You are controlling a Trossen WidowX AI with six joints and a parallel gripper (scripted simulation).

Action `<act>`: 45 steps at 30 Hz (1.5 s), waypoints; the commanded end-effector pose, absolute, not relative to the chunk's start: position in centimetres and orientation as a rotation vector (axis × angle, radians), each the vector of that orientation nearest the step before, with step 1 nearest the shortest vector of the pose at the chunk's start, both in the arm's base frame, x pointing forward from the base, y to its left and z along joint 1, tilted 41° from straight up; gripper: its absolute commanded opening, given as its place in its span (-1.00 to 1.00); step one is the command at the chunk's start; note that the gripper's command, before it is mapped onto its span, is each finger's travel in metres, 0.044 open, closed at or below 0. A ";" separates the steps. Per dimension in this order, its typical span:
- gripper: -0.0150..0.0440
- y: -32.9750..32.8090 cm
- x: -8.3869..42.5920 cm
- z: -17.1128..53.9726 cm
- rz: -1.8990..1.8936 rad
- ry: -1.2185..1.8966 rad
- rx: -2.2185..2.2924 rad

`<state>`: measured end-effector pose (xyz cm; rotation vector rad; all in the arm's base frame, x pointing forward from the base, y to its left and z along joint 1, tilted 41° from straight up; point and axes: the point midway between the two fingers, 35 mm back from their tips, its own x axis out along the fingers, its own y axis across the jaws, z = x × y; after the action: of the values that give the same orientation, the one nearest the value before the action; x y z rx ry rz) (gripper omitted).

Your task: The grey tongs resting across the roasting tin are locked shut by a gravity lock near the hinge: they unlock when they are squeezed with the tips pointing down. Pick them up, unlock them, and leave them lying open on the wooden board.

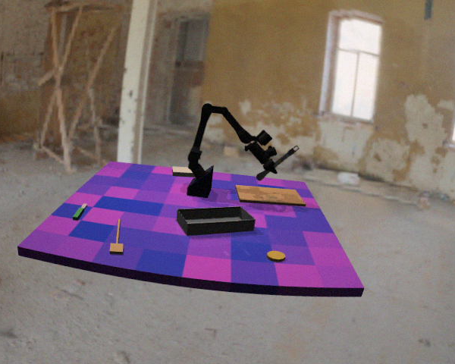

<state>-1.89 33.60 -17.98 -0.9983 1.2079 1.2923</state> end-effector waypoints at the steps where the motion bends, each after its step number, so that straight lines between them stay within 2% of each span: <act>1: -1.00 34.6 -1.9 -18.1 1.287 1.221 -1.024; 45: -1.00 36.9 -1.8 -19.3 1.058 1.586 -1.407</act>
<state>-1.72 36.35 -19.69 -1.3948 1.5709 1.0568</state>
